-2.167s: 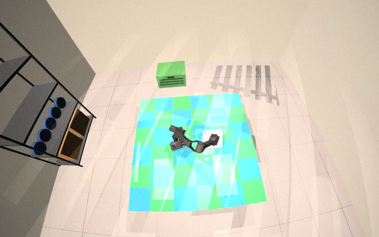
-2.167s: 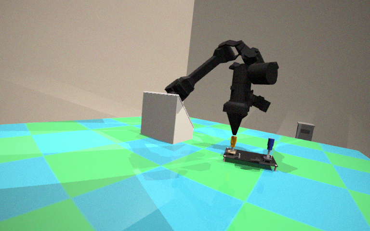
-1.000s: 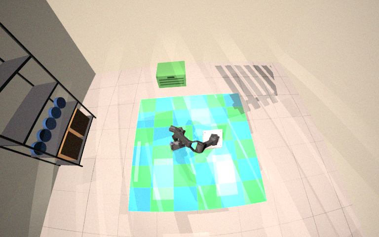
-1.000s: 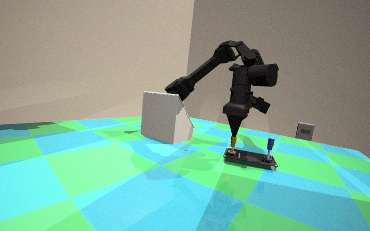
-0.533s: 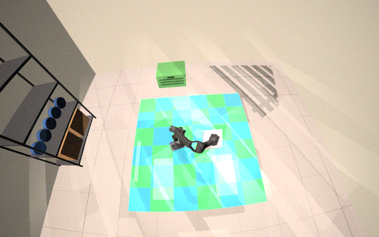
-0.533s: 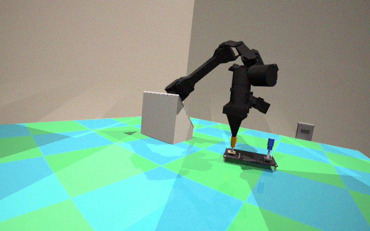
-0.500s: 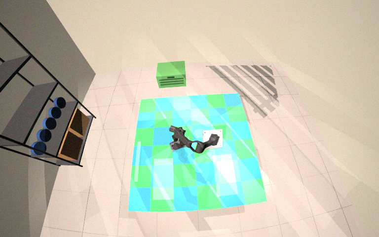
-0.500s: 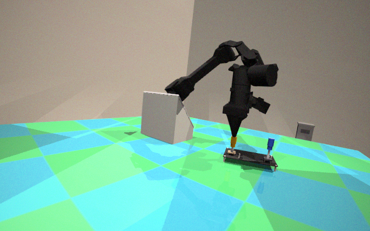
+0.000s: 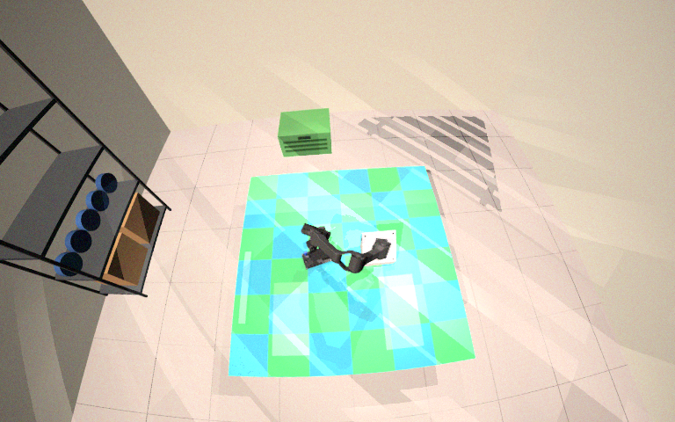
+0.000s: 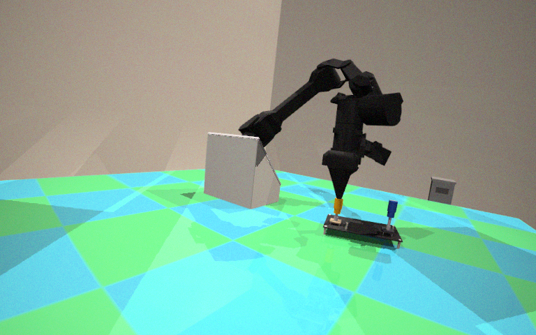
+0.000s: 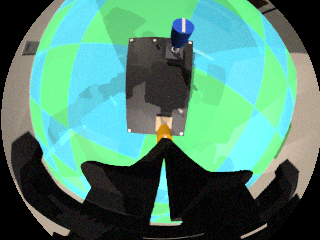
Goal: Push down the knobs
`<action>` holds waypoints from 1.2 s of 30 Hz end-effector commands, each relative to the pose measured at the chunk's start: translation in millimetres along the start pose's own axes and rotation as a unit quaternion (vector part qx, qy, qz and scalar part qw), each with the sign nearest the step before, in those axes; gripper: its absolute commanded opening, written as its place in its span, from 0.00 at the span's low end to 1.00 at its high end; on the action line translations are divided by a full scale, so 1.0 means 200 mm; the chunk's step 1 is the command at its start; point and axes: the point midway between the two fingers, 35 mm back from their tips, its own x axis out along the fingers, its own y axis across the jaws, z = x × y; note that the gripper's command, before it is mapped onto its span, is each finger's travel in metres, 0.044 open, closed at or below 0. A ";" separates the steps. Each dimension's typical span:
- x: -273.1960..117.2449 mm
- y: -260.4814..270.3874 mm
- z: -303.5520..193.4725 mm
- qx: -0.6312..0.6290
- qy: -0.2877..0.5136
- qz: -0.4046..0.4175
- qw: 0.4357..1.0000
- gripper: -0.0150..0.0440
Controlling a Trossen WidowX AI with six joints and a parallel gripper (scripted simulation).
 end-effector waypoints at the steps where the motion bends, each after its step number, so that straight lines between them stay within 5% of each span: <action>1: 0.02 0.01 0.00 -0.002 0.001 0.002 1.000 0.25; 36: 0.06 0.01 0.00 -0.002 0.001 0.002 1.000 0.25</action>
